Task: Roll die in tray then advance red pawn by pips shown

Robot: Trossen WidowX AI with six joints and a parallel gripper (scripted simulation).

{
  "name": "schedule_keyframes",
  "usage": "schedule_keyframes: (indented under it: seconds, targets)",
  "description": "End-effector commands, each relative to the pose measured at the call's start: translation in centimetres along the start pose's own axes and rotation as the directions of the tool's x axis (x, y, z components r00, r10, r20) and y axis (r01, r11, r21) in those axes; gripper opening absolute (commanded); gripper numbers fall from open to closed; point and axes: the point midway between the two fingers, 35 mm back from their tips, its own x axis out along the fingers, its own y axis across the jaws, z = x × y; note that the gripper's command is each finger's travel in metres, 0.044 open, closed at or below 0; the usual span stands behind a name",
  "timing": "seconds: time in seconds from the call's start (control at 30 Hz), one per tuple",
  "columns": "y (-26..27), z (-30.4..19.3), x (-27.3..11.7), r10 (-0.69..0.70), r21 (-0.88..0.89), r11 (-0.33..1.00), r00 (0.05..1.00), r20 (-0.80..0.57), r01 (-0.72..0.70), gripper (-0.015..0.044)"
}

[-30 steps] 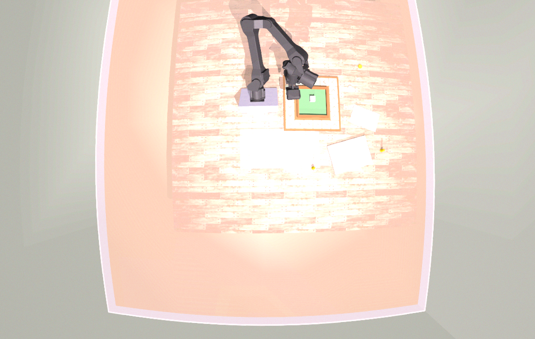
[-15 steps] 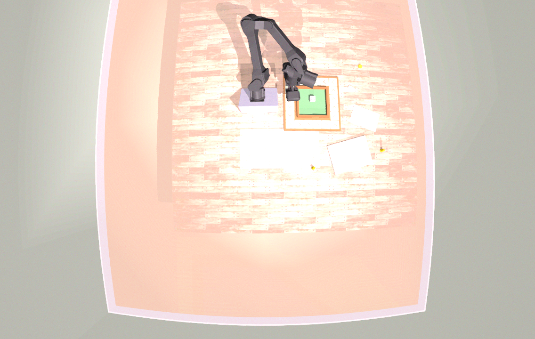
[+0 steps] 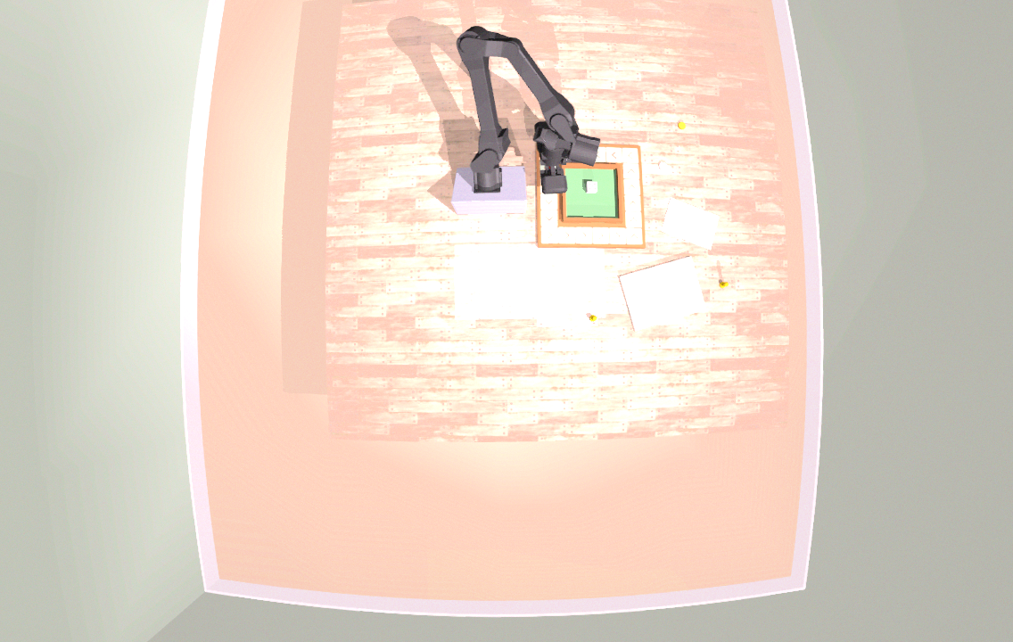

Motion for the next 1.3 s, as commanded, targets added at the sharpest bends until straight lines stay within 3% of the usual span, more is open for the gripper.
schedule_keyframes:
  seconds: [0.0,0.17,0.5,1.27]
  targets:
    - [0.1,-0.1,0.4,0.009,0.006,1.000,1.000,0.000,-0.009,0.0200]
    - [0.1,-0.1,0.4,0.009,0.006,1.000,1.000,0.000,-0.009,0.0069]
    - [0.1,-0.1,0.4,0.009,0.006,1.000,1.000,0.000,-0.009,0.0000]
    - [-0.5,0.4,-9.6,-0.012,0.011,1.000,1.000,-0.002,0.012,0.0000]
